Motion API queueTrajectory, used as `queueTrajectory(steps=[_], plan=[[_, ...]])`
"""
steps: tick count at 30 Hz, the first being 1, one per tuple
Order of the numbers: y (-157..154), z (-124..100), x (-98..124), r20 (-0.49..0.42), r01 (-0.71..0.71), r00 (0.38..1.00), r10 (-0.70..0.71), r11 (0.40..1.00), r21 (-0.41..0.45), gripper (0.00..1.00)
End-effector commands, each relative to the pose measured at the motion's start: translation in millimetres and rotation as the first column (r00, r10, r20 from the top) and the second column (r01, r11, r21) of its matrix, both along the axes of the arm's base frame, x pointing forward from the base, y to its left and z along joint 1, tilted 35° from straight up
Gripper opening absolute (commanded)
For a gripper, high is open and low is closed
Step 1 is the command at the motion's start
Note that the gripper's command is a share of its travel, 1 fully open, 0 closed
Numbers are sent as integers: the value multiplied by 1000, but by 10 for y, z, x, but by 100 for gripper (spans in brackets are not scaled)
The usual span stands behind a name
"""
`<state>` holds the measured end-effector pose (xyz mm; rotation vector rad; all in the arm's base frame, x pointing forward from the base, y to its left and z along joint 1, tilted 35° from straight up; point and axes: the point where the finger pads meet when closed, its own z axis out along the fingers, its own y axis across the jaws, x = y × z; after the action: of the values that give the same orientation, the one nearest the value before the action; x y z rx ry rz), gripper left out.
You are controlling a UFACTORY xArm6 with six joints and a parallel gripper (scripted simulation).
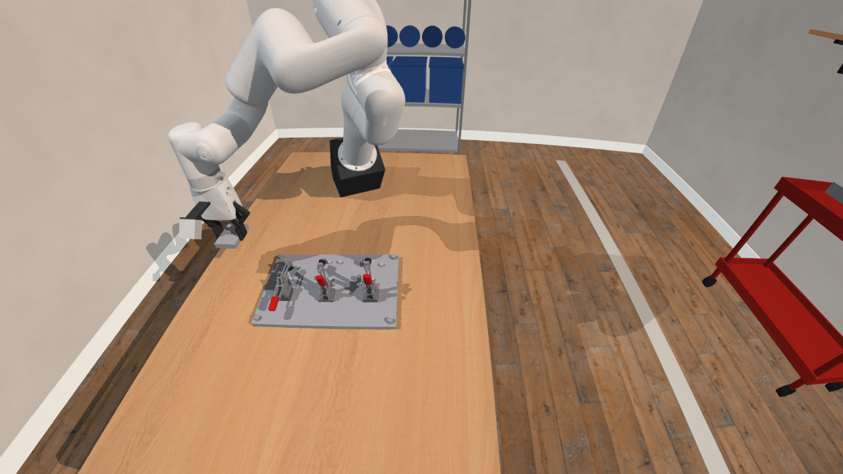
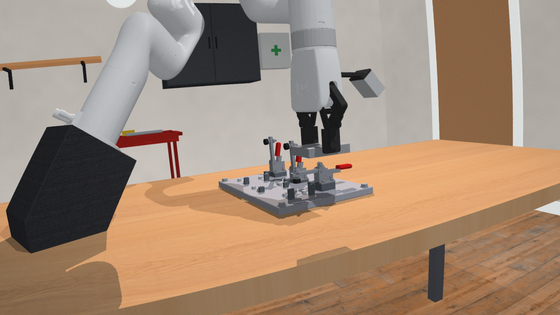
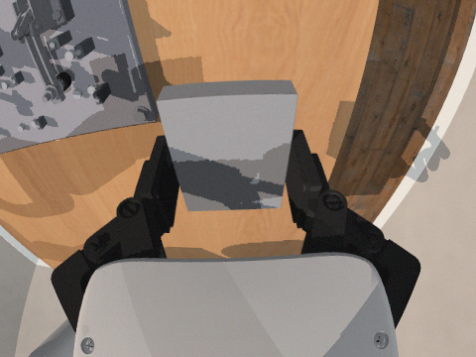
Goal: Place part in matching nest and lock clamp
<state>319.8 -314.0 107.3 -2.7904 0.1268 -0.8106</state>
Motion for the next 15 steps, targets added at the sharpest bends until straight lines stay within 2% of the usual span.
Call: queueTrajectory(steps=[1,15], plan=[[-12,12,2,12,-39,999,39,999,-30,0],[-10,1,22,12,-39,999,39,999,-30,0]])
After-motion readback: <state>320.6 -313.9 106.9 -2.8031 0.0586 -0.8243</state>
